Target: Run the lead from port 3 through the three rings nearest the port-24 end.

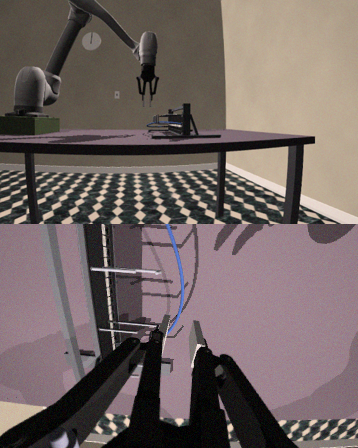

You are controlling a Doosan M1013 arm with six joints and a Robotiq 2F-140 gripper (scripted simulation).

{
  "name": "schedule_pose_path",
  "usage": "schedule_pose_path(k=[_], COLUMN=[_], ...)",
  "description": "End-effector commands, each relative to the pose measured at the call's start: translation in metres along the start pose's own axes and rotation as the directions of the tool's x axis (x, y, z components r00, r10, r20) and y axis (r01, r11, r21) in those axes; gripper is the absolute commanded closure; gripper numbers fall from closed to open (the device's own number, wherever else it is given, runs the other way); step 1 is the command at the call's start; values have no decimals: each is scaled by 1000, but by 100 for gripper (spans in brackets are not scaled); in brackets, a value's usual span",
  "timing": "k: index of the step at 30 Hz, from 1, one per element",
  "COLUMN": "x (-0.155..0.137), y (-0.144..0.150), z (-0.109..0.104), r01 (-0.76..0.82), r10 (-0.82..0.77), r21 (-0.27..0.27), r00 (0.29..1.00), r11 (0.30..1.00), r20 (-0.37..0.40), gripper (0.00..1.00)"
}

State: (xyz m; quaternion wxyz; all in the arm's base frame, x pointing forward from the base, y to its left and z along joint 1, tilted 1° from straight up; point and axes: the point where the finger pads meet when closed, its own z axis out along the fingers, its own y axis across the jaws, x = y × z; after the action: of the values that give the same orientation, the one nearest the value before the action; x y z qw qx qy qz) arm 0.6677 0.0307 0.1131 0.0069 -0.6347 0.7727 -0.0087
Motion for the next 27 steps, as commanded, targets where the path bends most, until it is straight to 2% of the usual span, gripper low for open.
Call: schedule_pose_path(k=[1, 18, 27], x=[0, 0, 0], y=[0, 0, 0], z=[0, 25, 52], r01=[0, 0, 0], r10=[0, 0, 0], r21=[0, 0, 0], r00=[1000, 1000, 1000], r11=[1000, 1000, 1000], r20=[0, 0, 0], gripper=[80, 80, 80])
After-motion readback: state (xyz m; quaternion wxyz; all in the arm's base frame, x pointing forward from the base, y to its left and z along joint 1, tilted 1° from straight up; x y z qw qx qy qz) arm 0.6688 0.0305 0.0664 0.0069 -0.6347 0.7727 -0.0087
